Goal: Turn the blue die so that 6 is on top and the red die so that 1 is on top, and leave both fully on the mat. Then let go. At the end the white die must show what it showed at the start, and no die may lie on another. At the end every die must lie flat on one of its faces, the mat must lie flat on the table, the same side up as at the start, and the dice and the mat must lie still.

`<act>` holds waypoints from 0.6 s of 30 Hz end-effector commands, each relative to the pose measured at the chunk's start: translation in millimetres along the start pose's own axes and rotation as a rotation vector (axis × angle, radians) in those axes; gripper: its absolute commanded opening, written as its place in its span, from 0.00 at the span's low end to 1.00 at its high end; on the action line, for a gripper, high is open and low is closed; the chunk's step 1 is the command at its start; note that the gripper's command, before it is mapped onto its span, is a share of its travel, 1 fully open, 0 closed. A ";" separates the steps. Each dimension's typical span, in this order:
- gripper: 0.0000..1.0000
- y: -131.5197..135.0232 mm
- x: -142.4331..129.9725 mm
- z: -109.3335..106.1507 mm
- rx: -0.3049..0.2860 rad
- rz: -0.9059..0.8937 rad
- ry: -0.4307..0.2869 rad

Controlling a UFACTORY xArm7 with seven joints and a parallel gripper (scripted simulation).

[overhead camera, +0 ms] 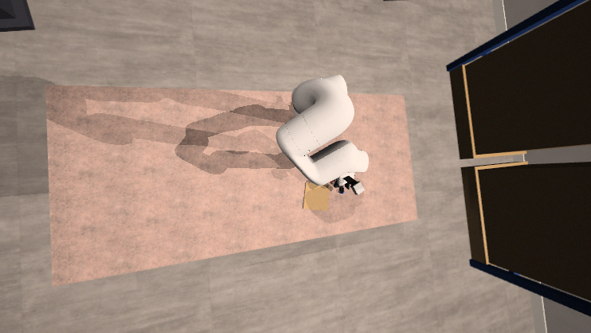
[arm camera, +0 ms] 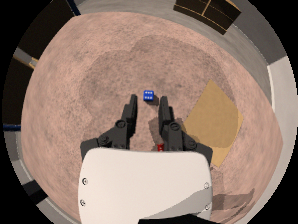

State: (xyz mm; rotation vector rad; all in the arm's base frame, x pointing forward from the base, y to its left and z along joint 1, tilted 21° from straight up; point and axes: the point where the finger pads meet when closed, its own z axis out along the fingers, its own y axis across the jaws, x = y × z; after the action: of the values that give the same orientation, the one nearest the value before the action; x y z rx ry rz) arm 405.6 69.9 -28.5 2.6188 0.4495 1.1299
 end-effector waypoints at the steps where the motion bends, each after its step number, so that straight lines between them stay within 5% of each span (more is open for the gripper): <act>1: 0.31 -0.4 6.0 -3.9 0.000 0.000 0.003; 18: 0.31 -0.4 46.3 -38.0 0.000 0.000 0.003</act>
State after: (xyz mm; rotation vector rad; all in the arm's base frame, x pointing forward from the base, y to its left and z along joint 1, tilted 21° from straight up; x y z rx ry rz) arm 407.4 88.5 17.5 2.6181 0.4511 1.1379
